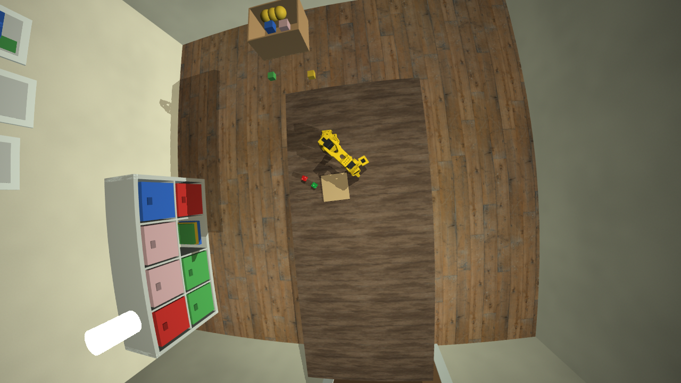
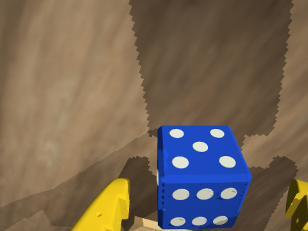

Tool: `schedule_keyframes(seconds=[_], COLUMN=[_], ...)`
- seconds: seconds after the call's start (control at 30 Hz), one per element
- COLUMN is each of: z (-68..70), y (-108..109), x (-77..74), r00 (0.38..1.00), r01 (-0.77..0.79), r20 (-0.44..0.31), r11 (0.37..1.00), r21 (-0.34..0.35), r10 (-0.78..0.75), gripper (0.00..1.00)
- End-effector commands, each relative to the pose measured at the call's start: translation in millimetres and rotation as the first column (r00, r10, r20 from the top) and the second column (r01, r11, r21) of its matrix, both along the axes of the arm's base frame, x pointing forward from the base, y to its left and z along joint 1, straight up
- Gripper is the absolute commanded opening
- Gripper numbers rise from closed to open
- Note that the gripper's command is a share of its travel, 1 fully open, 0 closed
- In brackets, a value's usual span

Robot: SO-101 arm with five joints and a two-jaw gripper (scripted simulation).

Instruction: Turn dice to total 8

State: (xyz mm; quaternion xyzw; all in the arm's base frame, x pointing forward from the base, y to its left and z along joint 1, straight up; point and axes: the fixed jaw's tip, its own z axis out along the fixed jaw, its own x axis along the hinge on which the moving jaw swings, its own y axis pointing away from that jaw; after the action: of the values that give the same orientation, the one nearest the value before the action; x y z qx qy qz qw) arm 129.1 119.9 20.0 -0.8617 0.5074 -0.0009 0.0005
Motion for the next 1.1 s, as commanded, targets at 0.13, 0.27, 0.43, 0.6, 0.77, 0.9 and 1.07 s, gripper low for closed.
schedule_keyframes(seconds=[0.13,0.27,0.43,0.6,0.77,0.9,1.07], z=[-3.1,-3.6,-3.6,-3.5,-3.5,-3.5,-3.5], y=[3.3,3.3,3.3,3.5,4.0,4.5,5.2], x=[0.8,0.7,0.7,1.0,1.9,2.7,4.2], r00=[1.000,1.000,1.000,1.000,1.000,1.000,1.000], r01=[-0.019,-0.019,-0.019,-0.019,-0.019,-0.019,-0.019], r20=[0.017,0.017,0.017,0.017,0.017,0.017,0.017], r11=[1.000,1.000,1.000,1.000,1.000,1.000,1.000], r21=[0.017,0.017,0.017,0.017,0.017,0.017,0.017], r10=[0.019,0.019,0.019,0.019,0.019,0.019,0.019], gripper=[0.31,0.31,0.31,0.31,0.29,0.28,0.25])
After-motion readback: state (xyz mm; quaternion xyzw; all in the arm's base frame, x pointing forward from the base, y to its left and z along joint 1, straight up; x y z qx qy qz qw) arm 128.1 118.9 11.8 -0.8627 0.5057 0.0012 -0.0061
